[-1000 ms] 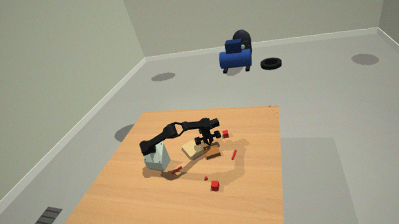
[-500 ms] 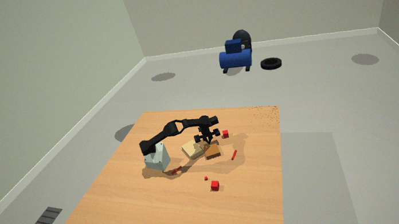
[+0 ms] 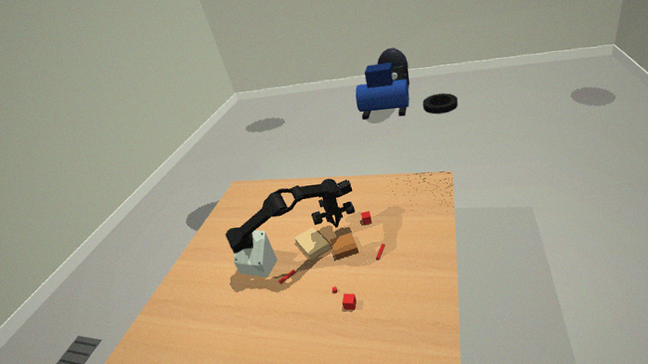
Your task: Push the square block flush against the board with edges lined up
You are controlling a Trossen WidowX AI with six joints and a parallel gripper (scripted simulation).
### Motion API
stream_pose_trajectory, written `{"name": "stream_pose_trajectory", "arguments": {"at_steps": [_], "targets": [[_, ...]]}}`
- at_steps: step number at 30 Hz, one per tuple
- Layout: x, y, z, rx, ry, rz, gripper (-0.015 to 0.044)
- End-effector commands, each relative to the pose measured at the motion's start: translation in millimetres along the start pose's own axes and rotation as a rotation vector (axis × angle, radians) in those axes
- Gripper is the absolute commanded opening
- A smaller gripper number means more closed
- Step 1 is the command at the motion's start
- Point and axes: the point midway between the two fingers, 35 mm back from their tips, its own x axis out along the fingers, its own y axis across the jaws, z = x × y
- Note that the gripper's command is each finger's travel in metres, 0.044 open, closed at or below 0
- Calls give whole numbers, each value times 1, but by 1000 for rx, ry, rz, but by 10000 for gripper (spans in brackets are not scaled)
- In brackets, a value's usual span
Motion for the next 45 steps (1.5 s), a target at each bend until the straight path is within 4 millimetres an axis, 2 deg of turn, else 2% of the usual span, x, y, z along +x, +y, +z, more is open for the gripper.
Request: {"name": "stream_pose_trajectory", "arguments": {"at_steps": [1,6,26,43,45], "targets": [[-21,-4,-2,16,-7,-18,0],[-21,-7,-4,66,-6,-19,0],[-23,-47,-35,751,4,-35,0],[-21,-72,-65,1330,13,-55,0],[-21,-72,-65,1330,13,-55,0]]}}
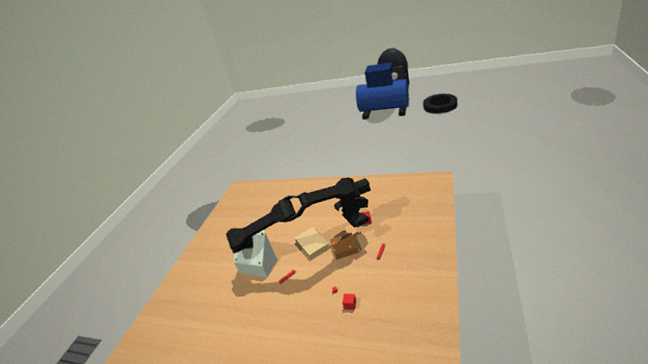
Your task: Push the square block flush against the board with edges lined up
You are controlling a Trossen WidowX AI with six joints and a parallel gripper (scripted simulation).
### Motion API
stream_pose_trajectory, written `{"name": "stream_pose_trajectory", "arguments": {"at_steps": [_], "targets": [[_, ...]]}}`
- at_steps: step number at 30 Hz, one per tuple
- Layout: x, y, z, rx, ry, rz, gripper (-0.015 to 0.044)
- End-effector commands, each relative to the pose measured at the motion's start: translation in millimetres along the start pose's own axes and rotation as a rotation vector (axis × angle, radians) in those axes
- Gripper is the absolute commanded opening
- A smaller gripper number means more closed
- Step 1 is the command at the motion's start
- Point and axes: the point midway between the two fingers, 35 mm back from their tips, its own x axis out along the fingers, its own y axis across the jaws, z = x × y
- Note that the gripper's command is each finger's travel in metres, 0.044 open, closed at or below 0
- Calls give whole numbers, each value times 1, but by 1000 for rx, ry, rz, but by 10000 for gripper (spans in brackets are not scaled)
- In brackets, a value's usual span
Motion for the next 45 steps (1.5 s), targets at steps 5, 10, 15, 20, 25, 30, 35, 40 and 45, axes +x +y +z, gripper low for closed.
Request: {"name": "stream_pose_trajectory", "arguments": {"at_steps": [5,10,15,20,25,30,35,40,45], "targets": [[5,-3,1,69,3,-3,0],[35,-7,2,220,-2,18,0],[56,-9,1,328,-3,32,0],[56,-9,0,328,-3,32,0],[56,-7,-4,326,-2,33,0],[56,-6,-9,325,0,33,0],[56,-4,-13,323,1,33,0],[56,-3,-18,321,2,34,0],[56,-1,-24,320,4,34,0]]}}
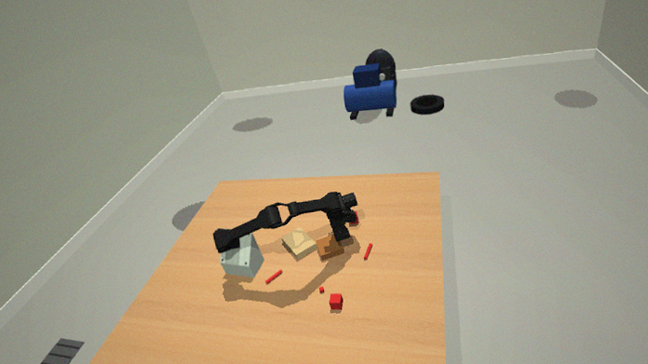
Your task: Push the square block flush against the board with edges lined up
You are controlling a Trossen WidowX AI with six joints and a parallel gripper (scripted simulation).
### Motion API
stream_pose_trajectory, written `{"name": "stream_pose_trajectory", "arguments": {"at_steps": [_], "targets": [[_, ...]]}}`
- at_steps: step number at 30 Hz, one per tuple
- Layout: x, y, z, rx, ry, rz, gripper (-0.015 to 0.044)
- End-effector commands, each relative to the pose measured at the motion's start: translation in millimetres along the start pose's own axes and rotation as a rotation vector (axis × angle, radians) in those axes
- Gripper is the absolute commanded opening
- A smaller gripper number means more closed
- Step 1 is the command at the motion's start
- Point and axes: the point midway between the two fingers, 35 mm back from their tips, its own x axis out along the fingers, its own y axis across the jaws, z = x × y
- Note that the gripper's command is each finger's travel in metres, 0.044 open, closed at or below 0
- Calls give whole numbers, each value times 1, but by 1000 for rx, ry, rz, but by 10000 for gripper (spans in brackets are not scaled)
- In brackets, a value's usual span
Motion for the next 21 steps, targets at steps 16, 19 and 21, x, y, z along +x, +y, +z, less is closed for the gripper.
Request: {"name": "stream_pose_trajectory", "arguments": {"at_steps": [16,19,21], "targets": [[3,-2,-25,-6,16,-2,0],[3,-2,-28,-7,16,-1,0],[3,-3,-31,-7,17,-1,0]]}}
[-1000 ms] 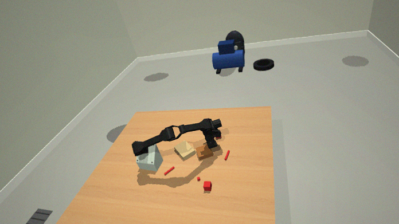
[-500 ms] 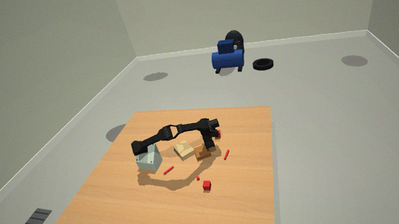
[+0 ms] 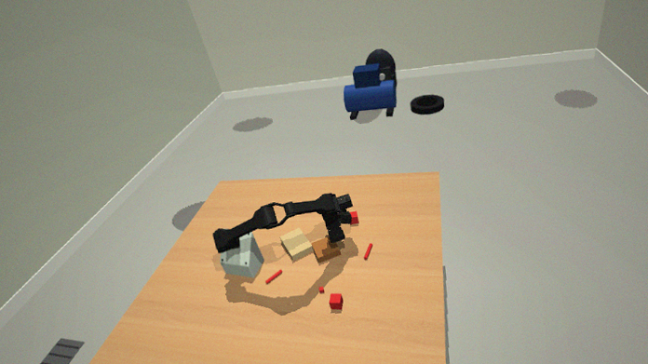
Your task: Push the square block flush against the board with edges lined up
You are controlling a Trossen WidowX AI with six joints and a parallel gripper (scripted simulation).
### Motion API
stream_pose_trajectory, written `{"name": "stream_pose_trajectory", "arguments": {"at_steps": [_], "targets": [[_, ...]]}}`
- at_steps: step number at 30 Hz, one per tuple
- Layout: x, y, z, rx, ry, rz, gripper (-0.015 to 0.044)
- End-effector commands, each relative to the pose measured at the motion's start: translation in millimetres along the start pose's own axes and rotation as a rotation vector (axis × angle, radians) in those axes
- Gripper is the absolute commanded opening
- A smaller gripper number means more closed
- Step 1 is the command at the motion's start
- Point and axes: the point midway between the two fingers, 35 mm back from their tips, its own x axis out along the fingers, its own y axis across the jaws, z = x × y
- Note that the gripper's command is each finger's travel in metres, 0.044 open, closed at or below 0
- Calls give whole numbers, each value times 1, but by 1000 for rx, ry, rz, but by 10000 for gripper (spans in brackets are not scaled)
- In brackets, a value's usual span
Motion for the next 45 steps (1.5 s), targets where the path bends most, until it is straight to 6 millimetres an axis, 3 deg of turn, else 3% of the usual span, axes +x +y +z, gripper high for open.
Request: {"name": "stream_pose_trajectory", "arguments": {"at_steps": [1,31,45], "targets": [[5,0,-11,-12,21,-2,0],[5,-7,-48,-17,26,-2,0],[5,-7,-29,-17,26,-1,0]]}}
